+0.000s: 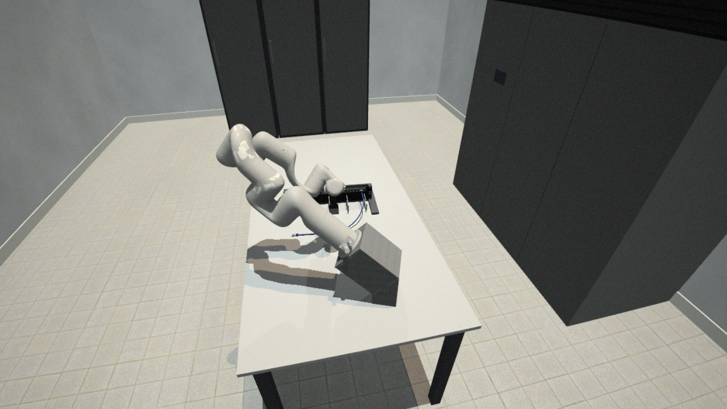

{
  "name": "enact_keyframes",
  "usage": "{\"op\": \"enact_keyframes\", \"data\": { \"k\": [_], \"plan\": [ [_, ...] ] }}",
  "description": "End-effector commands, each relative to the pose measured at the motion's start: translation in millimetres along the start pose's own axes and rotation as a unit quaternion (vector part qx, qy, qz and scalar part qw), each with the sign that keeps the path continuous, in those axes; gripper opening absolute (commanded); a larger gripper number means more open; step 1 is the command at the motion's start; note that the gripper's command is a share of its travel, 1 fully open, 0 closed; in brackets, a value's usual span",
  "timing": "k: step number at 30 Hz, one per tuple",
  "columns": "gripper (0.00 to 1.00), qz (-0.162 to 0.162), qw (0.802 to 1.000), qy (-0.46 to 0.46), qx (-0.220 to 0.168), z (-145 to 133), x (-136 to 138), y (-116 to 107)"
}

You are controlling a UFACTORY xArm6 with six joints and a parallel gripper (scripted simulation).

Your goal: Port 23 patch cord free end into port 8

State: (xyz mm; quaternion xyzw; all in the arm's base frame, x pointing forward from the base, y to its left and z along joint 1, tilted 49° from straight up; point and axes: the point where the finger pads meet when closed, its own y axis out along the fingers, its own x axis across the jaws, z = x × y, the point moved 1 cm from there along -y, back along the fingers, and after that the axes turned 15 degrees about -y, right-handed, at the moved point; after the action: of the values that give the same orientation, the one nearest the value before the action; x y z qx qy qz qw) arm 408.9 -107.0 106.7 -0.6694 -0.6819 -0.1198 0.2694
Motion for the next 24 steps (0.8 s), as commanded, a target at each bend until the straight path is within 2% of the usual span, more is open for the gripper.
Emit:
{"op": "enact_keyframes", "data": {
  "k": [1,8,18,24],
  "plan": [
    [0.0,-0.003,1.0,-0.002,-0.002,1,-7,1],
    [0.0,-0.003,1.0,-0.002,-0.002,5,-25,1],
    [0.0,-0.003,1.0,-0.002,-0.002,6,-27,3],
    [0.0,-0.003,1.0,-0.002,-0.002,6,-27,27]
  ]
}}
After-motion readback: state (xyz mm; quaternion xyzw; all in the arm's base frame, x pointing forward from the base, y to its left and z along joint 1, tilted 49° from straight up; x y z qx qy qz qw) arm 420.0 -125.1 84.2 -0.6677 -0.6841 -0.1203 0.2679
